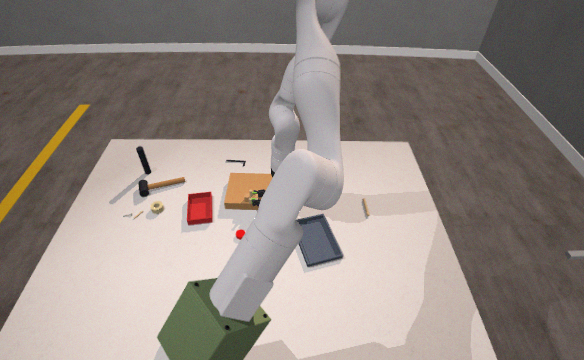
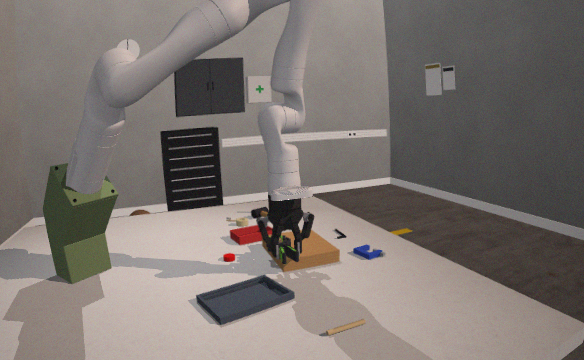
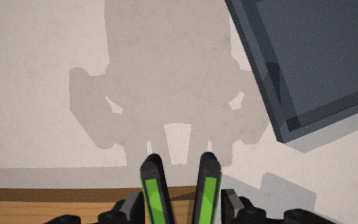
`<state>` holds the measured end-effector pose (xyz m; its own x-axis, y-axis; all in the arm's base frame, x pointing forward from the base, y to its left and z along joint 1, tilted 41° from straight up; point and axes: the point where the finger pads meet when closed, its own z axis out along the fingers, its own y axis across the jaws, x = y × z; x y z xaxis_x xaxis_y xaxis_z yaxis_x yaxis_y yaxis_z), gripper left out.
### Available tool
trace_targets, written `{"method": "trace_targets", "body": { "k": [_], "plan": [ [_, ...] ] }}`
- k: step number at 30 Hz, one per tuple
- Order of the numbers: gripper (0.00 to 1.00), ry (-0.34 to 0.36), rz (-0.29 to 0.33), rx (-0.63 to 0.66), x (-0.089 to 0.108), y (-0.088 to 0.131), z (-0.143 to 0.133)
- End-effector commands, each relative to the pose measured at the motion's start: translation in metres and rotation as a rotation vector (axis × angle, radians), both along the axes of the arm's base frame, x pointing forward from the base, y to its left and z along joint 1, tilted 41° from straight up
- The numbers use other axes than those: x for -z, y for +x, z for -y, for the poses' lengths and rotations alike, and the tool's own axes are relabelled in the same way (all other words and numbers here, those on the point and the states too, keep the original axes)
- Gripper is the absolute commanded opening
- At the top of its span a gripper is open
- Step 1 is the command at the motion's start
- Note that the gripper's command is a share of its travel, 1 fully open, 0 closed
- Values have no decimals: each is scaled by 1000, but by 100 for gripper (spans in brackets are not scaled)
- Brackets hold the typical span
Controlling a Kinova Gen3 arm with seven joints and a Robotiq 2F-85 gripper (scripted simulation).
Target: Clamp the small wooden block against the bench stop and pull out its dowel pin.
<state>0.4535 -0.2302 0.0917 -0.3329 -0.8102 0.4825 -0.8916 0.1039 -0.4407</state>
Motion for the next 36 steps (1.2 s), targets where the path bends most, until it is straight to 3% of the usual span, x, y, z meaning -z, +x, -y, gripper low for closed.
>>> {"method": "trace_targets", "body": {
  "k": [1, 36],
  "plan": [
    [54, -2, 3, 1, 0, 1, 1],
    [54, -2, 2, 1, -11, -4, -8]
  ]
}}
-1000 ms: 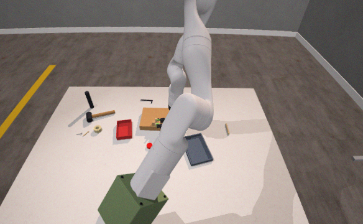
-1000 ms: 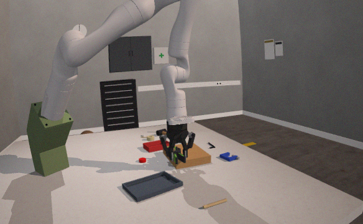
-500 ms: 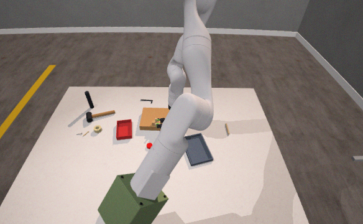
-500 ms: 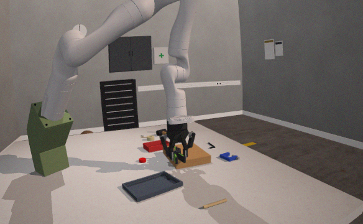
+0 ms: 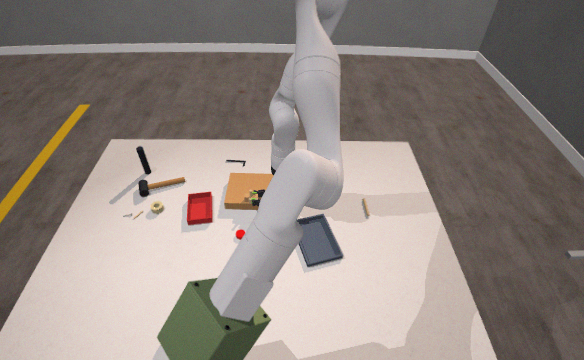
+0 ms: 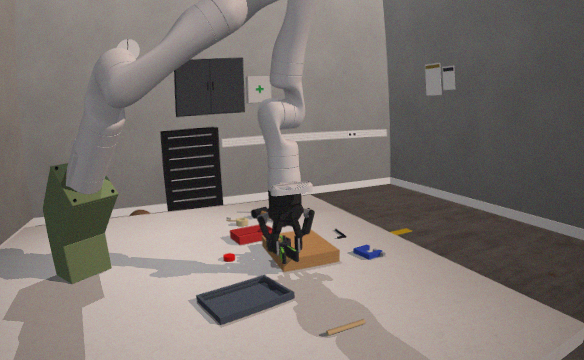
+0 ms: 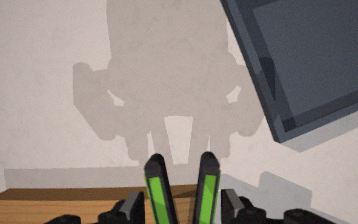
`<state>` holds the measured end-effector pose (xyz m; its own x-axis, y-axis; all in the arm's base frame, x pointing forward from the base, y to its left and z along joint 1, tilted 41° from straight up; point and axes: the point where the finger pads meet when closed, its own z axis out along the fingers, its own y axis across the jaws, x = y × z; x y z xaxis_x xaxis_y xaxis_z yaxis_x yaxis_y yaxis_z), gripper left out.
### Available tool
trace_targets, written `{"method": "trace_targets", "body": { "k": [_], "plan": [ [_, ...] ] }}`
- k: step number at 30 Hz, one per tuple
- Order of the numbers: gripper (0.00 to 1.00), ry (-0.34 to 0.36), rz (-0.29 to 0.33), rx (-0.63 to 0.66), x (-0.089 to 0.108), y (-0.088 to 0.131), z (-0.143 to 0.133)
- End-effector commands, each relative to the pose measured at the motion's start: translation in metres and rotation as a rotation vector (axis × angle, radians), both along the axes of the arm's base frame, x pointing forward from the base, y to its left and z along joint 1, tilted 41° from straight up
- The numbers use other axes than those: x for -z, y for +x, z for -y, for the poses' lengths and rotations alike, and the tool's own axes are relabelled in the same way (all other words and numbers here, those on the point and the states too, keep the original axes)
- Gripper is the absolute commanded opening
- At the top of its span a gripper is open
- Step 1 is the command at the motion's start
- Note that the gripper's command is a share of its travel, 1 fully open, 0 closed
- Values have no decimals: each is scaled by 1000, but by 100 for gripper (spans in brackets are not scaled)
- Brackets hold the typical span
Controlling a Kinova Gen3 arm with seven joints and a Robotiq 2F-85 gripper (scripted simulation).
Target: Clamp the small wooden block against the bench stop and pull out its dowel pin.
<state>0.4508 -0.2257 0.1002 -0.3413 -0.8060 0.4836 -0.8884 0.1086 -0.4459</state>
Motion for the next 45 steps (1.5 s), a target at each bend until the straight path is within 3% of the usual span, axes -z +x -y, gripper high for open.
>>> {"method": "trace_targets", "body": {
  "k": [1, 45],
  "plan": [
    [54, 2, -3, -6, -3, -1, -4],
    [54, 3, -5, -5, -20, -9, -17]
  ]
}}
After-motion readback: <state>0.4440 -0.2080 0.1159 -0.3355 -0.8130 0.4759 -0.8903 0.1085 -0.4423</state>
